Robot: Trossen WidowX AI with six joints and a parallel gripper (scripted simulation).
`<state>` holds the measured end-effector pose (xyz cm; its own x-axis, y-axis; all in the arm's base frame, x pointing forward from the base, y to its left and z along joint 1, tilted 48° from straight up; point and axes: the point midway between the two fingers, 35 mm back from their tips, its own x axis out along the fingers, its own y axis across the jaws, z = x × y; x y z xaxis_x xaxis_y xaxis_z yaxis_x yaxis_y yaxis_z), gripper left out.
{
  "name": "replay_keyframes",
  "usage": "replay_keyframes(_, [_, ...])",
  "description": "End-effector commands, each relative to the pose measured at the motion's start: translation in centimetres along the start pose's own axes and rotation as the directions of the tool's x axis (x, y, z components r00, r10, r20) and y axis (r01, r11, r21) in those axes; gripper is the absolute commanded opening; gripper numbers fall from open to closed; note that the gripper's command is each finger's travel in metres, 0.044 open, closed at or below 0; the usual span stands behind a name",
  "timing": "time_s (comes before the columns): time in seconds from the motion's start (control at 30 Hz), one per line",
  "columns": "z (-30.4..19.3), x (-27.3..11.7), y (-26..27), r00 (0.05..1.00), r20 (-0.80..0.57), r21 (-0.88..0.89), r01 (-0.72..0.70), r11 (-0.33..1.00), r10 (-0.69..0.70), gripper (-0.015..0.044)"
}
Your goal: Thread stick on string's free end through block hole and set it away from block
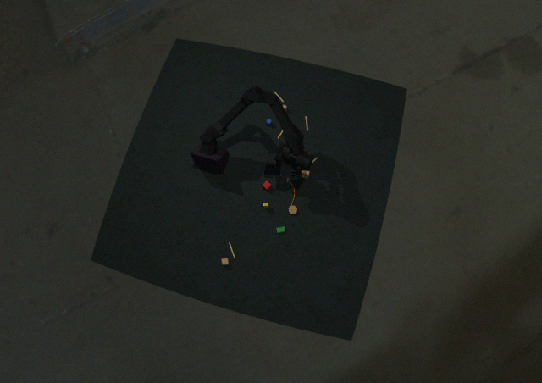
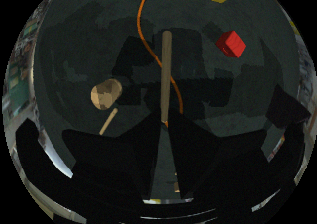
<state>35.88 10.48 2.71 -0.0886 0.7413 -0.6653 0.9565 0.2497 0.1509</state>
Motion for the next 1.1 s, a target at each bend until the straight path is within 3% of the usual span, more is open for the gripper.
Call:
replay_keyframes(0.0, [0.1,0.0,0.4,1.000,-0.003,0.155,-0.002,0.988,0.002,0.0000])
replay_keyframes(0.43, [0.7,0.1,1.2,1.000,-0.004,0.553,-0.001,0.833,0.003,0.0000])
replay_keyframes(1.07, [-0.3,0.0,2.1,1.000,-0.003,0.558,-0.001,0.830,0.004,0.0000])
